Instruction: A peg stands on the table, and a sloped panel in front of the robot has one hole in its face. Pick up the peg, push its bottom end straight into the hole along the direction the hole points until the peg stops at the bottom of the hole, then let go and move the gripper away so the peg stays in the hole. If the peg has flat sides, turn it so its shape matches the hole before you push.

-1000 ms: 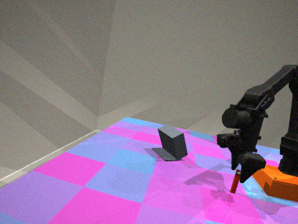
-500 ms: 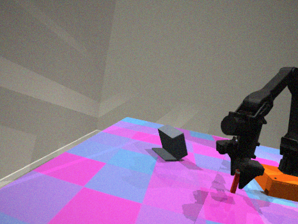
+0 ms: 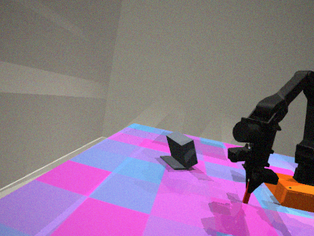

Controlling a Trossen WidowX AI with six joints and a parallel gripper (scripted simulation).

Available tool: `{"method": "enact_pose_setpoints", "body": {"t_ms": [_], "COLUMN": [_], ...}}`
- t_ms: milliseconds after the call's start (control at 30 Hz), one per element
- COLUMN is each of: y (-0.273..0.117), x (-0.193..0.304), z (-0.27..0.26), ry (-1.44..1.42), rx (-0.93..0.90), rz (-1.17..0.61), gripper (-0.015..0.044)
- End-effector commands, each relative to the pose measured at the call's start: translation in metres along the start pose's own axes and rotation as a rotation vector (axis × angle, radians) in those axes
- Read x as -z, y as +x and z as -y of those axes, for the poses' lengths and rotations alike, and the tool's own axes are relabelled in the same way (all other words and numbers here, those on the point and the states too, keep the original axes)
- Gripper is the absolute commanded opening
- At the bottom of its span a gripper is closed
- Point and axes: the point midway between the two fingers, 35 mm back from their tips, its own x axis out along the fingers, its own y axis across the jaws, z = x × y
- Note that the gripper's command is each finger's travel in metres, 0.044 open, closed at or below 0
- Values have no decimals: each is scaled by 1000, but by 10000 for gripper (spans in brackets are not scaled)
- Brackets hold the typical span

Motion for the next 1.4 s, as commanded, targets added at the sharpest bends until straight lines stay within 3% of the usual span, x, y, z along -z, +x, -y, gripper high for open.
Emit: {"method": "enact_pose_setpoints", "body": {"t_ms": [0, 333, 900, 1367], "y": [-1, -8, -79, -77], "x": [0, -1, 1, -5], "z": [0, -1, 0, 5], "ry": [0, 0, 0, -14], "rx": [-1, -1, 1, -36], "rz": [1, 1, 2, -7], "gripper": [7, 0, 0, 0]}}
